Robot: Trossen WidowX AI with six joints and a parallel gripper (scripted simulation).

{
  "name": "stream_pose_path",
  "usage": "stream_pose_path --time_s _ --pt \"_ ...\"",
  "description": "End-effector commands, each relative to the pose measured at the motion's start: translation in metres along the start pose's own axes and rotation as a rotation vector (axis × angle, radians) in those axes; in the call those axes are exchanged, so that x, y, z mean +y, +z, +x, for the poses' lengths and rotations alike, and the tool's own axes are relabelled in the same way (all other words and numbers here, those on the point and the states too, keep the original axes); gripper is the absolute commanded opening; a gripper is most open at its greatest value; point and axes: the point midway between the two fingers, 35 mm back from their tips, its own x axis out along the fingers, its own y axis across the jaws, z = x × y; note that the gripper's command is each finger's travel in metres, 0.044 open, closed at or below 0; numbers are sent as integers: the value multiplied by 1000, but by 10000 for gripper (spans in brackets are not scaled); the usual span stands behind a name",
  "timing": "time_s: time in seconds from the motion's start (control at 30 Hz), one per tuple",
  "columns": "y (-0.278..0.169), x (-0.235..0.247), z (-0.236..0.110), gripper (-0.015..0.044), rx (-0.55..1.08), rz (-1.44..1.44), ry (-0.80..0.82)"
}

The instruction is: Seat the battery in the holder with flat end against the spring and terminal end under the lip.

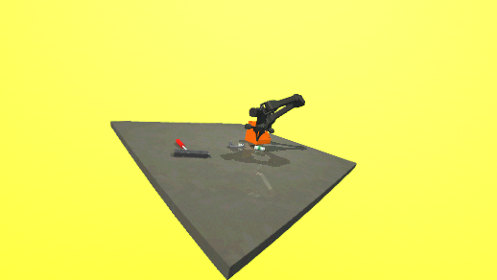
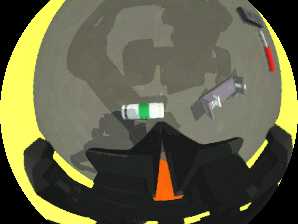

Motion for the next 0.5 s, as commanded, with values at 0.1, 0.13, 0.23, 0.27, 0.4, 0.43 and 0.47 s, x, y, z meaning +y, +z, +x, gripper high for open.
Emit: stream_pose_path --time_s 0.1,0.13,0.23,0.27,0.4,0.43,0.47 --pt "2 -2 -39 0 -3 -5 -10" --pt "2 -2 -46 0 -4 -4 -9" --pt "1 1 -63 0 -8 -3 -4" --pt "1 2 -66 0 -9 -2 -3" --pt "1 2 -67 0 -10 -2 -3" --pt "1 2 -67 0 -10 -2 -3" --pt "1 2 -67 0 -10 -2 -3"
